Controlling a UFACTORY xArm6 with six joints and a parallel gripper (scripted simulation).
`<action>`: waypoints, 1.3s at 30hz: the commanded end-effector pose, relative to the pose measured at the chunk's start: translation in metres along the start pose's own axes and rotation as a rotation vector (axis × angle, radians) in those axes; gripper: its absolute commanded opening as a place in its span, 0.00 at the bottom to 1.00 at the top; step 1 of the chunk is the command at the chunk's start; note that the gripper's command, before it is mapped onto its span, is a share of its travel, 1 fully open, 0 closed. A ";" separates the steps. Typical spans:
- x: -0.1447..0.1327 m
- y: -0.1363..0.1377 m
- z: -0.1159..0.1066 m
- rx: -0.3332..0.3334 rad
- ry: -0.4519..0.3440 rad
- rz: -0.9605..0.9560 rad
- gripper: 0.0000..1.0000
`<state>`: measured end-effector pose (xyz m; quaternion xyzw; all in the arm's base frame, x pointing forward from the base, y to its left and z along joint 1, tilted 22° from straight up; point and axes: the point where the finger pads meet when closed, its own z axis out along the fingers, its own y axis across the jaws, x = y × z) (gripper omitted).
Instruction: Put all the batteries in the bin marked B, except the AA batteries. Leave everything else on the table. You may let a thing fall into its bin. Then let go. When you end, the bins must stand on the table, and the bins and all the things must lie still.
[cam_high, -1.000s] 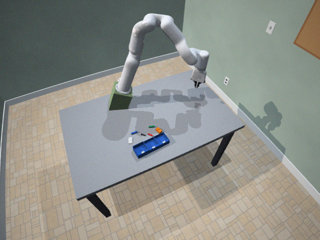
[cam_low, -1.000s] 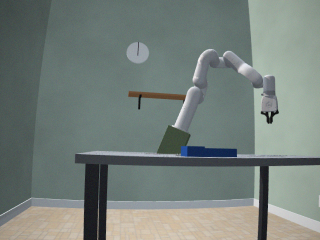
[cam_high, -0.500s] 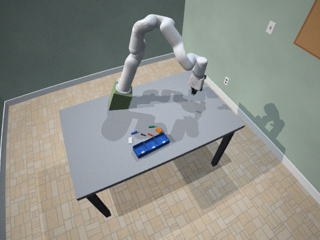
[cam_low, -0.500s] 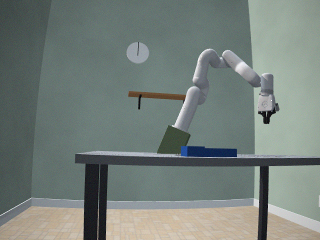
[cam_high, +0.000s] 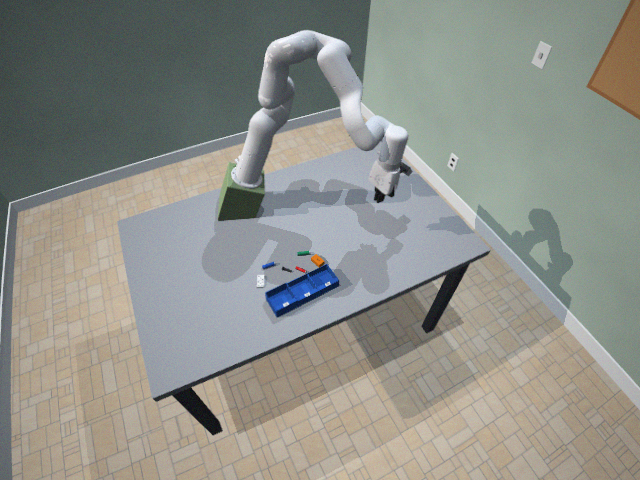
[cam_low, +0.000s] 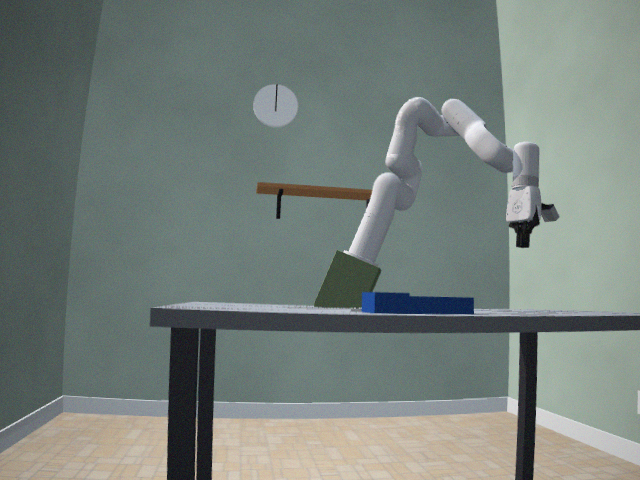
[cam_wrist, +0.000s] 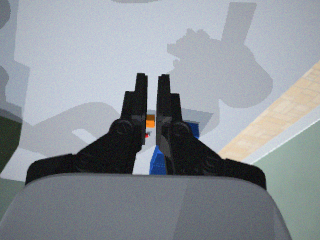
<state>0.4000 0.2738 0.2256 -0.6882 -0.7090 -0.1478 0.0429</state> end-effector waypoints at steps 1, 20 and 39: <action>-0.014 0.006 0.000 -0.002 0.000 0.039 0.07; -0.101 0.021 0.007 0.011 -0.008 0.402 0.07; -0.202 0.017 0.010 0.017 -0.002 0.826 0.07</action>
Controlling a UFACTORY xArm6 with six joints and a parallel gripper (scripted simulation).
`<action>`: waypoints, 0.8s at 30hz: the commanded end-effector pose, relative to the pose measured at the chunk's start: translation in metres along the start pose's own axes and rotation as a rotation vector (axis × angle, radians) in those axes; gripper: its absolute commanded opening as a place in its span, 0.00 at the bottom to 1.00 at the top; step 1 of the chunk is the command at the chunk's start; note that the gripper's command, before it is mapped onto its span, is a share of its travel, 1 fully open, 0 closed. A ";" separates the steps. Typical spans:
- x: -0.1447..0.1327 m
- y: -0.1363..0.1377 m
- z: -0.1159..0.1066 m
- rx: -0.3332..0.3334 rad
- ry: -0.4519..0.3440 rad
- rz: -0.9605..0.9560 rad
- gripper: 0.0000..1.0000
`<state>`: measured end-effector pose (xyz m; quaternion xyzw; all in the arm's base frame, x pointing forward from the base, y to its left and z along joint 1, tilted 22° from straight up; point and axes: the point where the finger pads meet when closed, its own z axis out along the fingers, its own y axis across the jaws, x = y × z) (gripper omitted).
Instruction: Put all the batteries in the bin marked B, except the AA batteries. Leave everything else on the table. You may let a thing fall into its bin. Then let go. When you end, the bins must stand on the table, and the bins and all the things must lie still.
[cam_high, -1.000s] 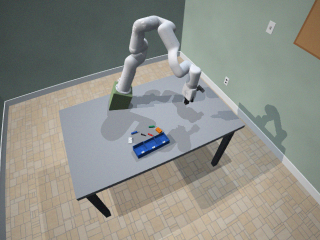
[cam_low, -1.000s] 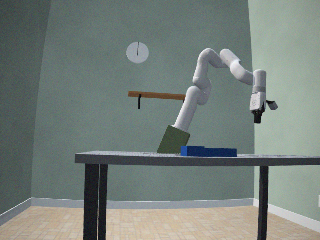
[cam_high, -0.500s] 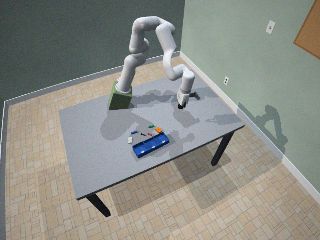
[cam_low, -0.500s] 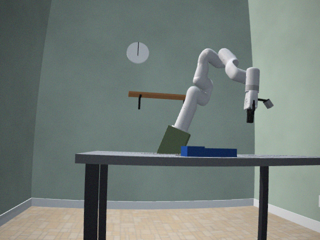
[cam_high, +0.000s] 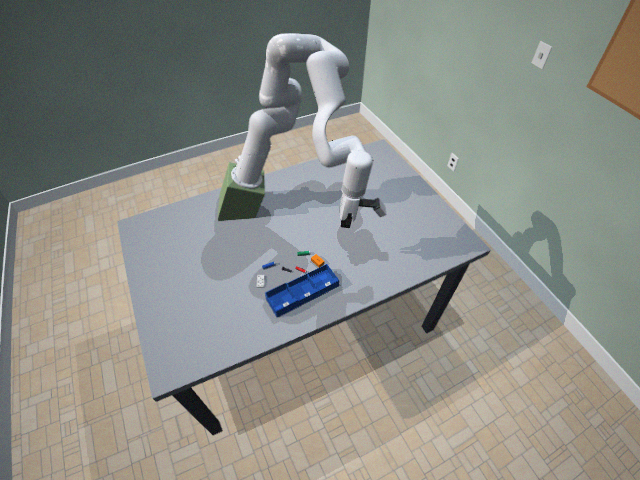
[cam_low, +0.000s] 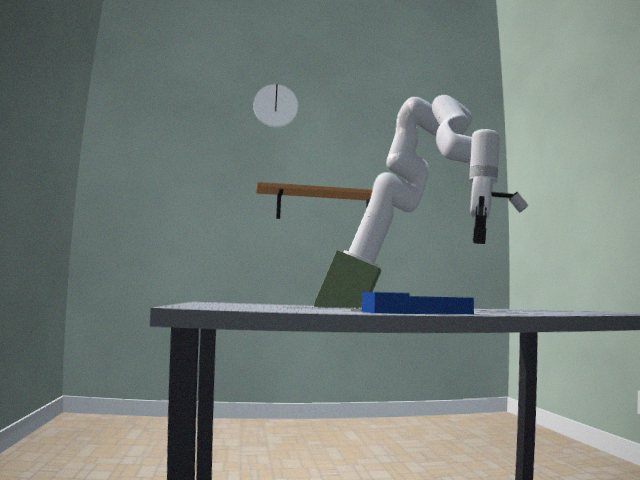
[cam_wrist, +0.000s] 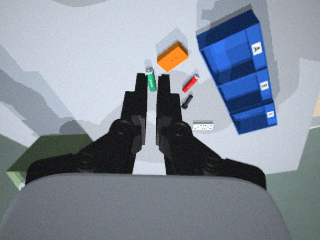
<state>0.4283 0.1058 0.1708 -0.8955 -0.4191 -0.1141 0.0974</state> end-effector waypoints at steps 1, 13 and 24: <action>-0.022 0.017 -0.001 0.000 0.005 0.098 0.07; -0.068 0.042 0.000 0.006 0.019 0.357 0.07; -0.117 0.062 0.000 0.012 0.035 0.576 0.07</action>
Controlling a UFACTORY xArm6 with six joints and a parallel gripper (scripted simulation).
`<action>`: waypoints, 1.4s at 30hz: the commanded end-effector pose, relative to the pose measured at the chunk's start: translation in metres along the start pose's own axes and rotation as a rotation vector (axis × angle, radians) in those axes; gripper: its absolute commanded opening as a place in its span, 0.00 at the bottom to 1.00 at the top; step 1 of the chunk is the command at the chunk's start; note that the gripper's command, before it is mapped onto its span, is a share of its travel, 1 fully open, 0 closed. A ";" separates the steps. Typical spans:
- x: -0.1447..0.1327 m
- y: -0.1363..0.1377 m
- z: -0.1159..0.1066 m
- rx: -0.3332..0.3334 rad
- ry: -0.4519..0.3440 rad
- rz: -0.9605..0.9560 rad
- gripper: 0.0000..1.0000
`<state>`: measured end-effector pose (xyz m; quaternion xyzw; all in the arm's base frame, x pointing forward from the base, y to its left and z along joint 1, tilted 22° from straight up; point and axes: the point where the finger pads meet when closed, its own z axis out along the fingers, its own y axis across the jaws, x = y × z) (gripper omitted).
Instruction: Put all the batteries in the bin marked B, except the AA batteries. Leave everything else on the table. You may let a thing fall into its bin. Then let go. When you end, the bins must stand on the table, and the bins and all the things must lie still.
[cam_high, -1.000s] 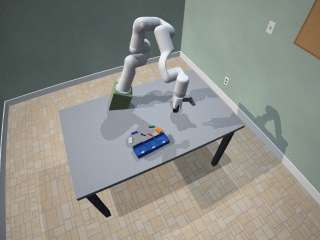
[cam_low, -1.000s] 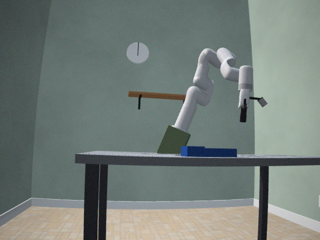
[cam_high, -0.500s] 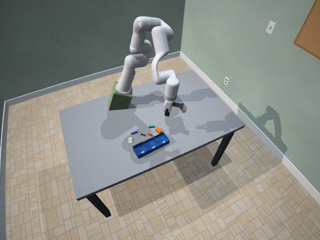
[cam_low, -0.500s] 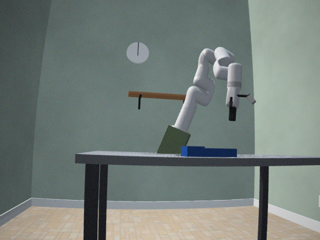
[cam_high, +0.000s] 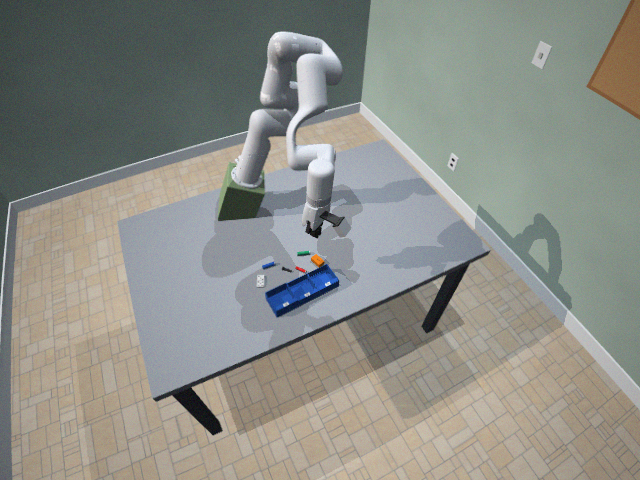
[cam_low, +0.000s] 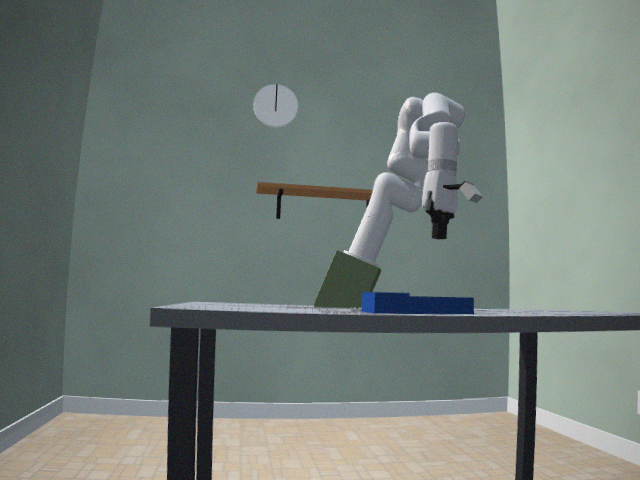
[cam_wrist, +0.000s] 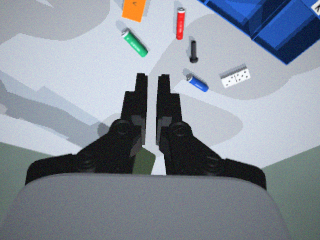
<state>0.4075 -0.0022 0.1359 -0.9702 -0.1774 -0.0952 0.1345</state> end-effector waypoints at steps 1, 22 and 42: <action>-0.009 0.014 -0.002 0.000 0.008 0.063 0.07; -0.083 0.076 -0.005 0.023 0.058 0.543 0.07; -0.056 0.117 0.040 0.023 0.058 0.515 0.07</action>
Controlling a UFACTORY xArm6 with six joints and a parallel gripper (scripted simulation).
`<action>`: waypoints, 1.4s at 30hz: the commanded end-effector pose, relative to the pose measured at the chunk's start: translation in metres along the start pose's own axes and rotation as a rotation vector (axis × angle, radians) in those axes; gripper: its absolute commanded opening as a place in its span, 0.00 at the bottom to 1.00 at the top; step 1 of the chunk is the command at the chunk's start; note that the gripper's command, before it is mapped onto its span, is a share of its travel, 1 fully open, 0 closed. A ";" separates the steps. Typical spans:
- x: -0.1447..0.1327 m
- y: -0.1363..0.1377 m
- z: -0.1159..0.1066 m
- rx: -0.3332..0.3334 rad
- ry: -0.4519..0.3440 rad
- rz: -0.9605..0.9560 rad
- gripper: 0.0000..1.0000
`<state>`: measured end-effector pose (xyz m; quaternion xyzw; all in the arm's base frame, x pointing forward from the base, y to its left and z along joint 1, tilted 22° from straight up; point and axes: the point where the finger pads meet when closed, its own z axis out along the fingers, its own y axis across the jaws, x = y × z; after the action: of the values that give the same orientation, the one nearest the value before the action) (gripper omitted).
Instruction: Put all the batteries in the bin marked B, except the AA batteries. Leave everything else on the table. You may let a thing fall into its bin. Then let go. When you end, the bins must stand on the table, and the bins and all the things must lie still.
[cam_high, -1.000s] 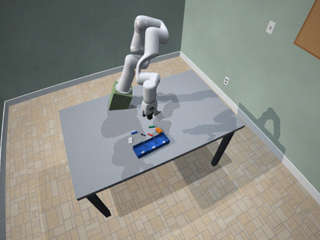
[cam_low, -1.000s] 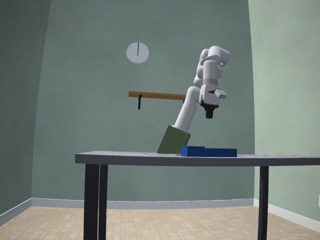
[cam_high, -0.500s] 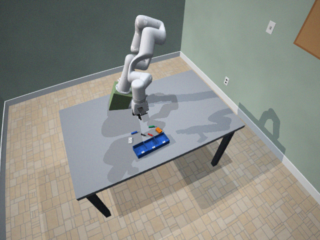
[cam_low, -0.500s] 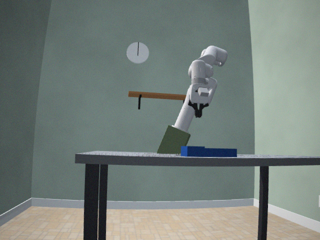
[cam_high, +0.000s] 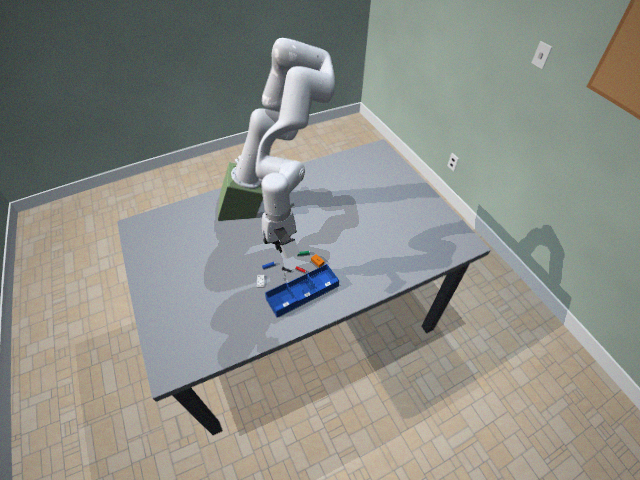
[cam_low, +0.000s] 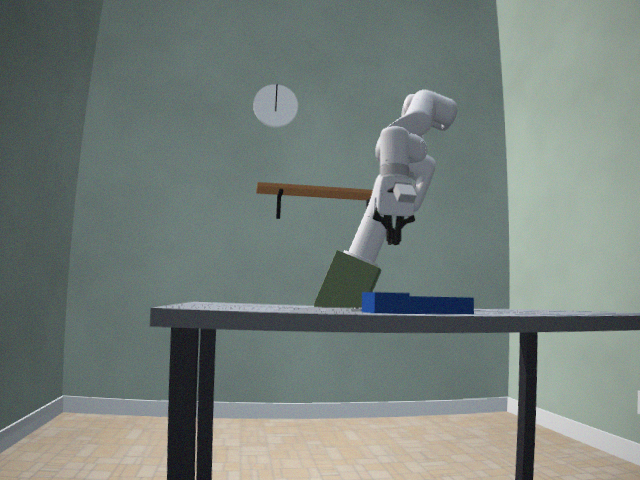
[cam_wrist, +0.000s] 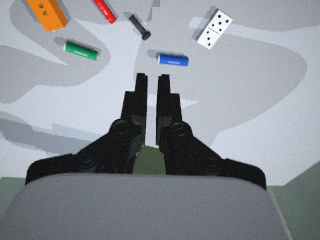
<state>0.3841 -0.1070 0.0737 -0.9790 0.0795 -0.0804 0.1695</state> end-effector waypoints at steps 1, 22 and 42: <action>0.025 0.011 0.022 0.002 0.006 -0.003 0.07; 0.091 0.048 0.094 0.002 0.006 -0.003 0.07; 0.091 0.047 0.137 0.002 0.006 -0.003 0.07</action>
<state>0.4886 -0.1263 -0.0497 -0.9788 0.0782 -0.0816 0.1707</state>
